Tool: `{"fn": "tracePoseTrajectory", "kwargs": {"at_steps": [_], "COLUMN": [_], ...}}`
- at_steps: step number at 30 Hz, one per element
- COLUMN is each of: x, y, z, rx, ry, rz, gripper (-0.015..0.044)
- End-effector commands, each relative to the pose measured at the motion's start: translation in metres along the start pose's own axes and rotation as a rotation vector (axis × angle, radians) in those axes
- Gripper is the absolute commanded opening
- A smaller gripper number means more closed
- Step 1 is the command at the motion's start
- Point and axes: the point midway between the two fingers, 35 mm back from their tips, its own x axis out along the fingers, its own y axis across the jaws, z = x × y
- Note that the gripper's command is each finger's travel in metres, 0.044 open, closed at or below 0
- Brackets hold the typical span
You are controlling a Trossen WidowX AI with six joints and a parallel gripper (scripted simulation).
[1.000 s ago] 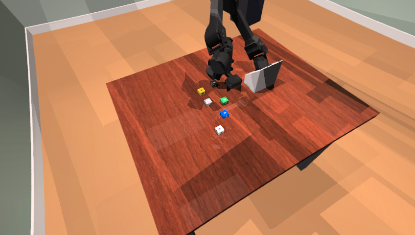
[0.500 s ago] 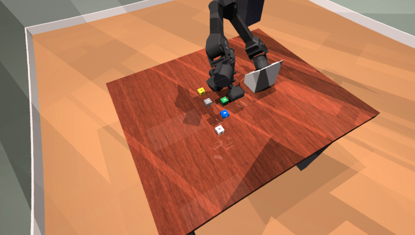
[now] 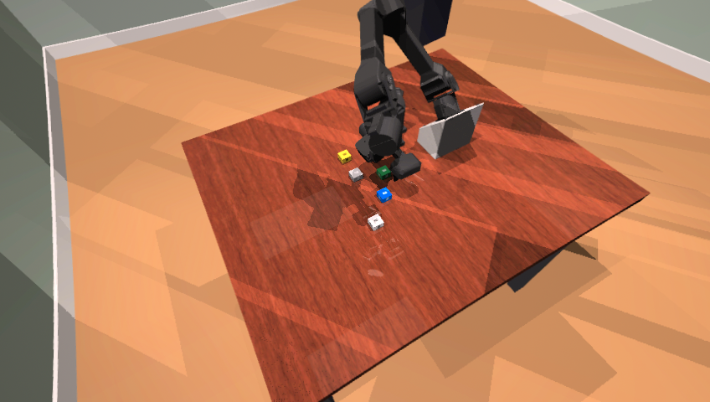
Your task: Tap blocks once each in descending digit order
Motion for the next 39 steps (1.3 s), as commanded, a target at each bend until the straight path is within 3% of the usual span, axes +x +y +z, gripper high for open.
{"fn": "tracePoseTrajectory", "kwargs": {"at_steps": [1, 7, 18, 38, 39], "x": [-0.001, -0.002, -0.004, -0.003, -0.001], "y": [0.001, 0.005, 0.068, 0.069, 0.07], "z": [0.001, 0.005, 0.062, 0.063, 0.063], "rx": [0.007, 0.007, 0.011, 0.011, 0.011], "ry": [0.0, 0.0, -0.004, -0.004, -0.004], "rz": [0.005, 0.006, 0.01, 0.01, 0.01], "gripper": [0.04, 0.04, 0.04, 0.04, 0.0374]}}
